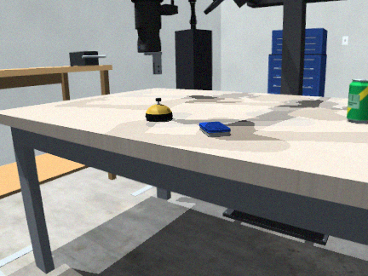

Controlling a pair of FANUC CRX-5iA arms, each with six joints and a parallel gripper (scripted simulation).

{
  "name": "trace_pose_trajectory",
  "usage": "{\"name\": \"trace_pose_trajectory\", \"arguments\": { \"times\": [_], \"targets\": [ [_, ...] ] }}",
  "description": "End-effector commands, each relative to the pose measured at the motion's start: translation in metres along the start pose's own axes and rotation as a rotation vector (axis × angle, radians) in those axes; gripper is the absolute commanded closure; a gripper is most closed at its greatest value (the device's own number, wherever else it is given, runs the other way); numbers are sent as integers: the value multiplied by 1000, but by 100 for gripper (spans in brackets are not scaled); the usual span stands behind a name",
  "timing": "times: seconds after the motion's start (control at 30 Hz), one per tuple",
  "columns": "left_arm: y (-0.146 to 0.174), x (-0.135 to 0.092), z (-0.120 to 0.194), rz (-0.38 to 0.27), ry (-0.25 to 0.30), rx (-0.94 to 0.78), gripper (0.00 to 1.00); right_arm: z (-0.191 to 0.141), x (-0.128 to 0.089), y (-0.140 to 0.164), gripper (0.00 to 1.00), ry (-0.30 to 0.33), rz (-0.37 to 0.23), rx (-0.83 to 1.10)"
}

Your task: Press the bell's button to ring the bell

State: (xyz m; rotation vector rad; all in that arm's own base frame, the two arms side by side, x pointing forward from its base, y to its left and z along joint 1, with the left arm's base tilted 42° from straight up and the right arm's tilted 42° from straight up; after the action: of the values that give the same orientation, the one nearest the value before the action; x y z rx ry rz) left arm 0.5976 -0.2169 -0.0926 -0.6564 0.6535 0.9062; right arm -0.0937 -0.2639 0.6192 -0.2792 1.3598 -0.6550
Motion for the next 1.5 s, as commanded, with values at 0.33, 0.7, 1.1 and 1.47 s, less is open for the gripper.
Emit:
{"name": "trace_pose_trajectory", "arguments": {
  "times": [0.33, 0.7, 1.1, 1.47],
  "targets": [
    [-1, -1, 0, -2, 1, 0, 83, 0, -1, 0, 0, 1, -3, 0],
    [-1, -1, 0, -2, 1, -1, 83, 0, -1, 0, 0, 1, -3, 0],
    [-1, 6, -1, -4, -3, -1, 83, 0, -1, 0, 0, 1, -3, 0],
    [-1, 24, -1, -4, -3, -1, 83, 0, -1, 0, 0, 1, -3, 0]
  ]
}}
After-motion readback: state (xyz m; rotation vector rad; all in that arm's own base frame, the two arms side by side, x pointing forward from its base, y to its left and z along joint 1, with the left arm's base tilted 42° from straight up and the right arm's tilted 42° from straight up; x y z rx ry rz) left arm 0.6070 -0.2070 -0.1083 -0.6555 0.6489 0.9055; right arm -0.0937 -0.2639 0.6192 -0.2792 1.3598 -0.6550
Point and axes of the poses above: on each arm, the point where the finger pads meet when closed, its own x axis out along the fingers, its own z axis across the jaws, y = z × x, the point moved 10 cm from there along -x, back along the fingers, and after that the axes turned 6 degrees about x, right-handed, at the moved point
